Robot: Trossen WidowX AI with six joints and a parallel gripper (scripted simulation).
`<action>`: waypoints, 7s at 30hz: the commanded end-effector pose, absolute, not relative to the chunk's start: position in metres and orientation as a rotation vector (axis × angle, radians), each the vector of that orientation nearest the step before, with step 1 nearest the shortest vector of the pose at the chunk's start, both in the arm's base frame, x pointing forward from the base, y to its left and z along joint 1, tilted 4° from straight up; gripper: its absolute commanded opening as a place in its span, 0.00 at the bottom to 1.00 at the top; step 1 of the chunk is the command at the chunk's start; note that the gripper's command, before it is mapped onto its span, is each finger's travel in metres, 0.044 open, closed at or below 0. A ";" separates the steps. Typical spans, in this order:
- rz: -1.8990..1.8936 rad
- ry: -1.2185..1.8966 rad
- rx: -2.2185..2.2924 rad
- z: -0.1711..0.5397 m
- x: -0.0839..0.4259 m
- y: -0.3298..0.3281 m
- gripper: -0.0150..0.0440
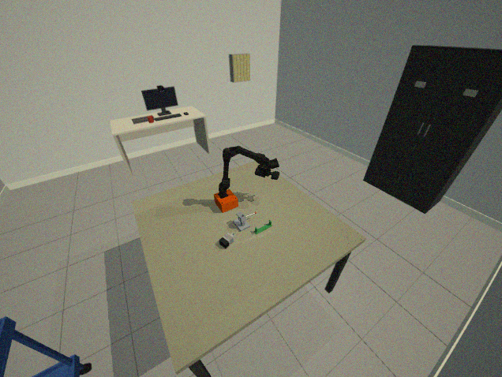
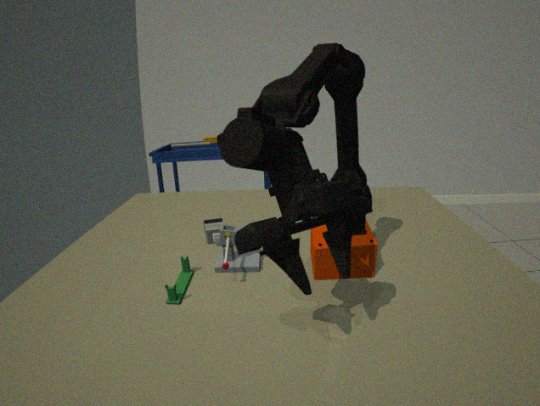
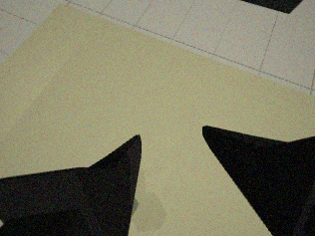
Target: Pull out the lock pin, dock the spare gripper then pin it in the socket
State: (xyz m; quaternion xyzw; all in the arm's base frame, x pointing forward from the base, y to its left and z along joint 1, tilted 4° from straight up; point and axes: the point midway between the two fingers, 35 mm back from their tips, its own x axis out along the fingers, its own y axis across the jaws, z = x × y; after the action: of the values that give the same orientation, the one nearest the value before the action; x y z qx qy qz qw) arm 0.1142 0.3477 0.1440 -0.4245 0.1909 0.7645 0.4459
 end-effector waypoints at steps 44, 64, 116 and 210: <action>1.228 1.094 -1.238 0.055 0.293 0.090 0.76; 1.228 1.094 -1.237 0.022 0.294 0.093 0.76; 1.282 0.988 -1.086 0.019 0.296 0.103 0.25; 1.330 1.045 -1.046 0.035 0.298 0.167 0.25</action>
State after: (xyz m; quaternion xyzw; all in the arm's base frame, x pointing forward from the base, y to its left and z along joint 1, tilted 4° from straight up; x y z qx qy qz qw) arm 0.2957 0.1631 0.0324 -0.4399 0.4414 0.5617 0.5441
